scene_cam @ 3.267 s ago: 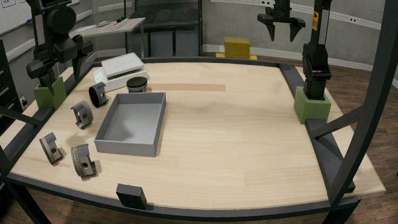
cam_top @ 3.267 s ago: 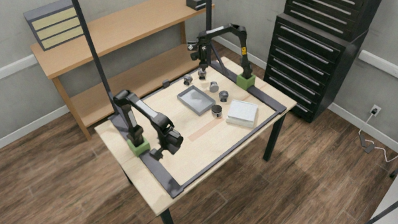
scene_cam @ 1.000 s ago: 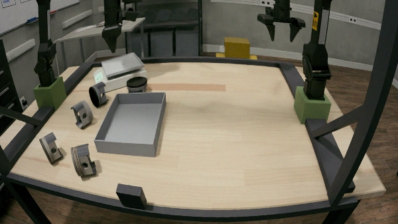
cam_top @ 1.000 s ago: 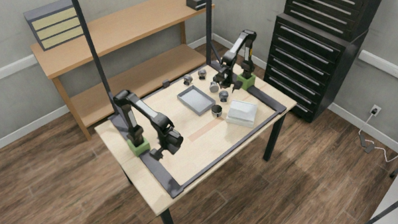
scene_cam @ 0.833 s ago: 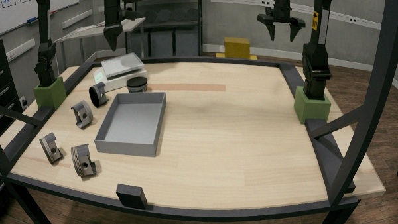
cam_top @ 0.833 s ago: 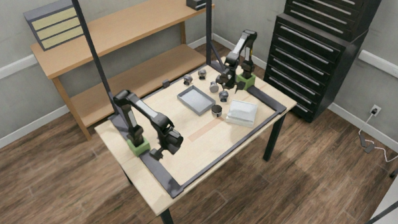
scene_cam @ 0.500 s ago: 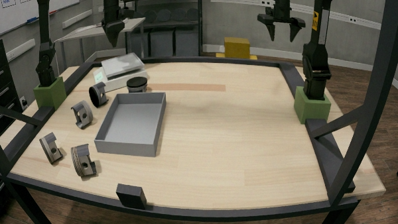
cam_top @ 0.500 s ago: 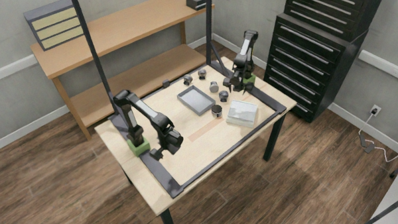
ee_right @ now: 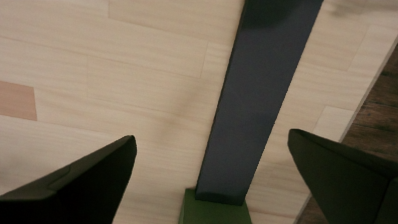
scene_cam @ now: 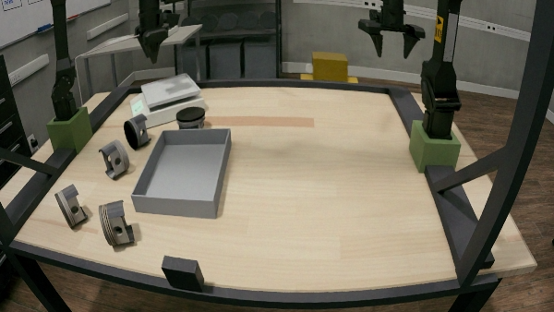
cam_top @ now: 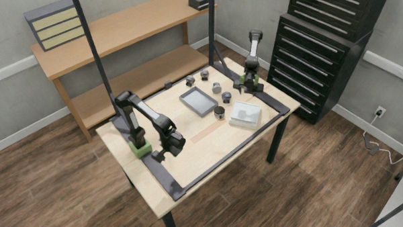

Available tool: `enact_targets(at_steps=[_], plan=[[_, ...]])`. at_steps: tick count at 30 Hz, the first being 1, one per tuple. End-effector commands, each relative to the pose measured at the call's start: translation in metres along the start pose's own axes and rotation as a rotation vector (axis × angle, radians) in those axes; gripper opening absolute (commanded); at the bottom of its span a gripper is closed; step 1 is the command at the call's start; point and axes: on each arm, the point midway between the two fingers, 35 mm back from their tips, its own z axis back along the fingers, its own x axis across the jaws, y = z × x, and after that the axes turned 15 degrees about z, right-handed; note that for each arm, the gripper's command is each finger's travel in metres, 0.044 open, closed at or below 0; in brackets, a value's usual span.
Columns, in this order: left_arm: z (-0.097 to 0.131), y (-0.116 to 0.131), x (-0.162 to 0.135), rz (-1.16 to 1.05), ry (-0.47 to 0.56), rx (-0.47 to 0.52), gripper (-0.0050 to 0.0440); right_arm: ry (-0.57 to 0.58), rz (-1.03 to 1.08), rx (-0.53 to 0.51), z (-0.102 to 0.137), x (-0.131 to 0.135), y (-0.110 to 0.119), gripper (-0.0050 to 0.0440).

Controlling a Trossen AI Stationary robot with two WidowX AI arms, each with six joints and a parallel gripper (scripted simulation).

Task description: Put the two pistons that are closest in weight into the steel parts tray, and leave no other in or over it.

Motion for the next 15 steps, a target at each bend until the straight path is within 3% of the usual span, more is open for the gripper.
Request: enact_targets(at_steps=[1,15], plan=[[0.008,0.007,-0.008,-0.063,0.013,-0.029,0.0378,0.006,0.006,-0.033,0.009,0.0,-0.006,0.04],[0.005,0.063,-0.049,-0.436,0.006,-0.024,0.0378,0.006,0.006,-0.033,0.009,0.0,-0.006,0.04]])
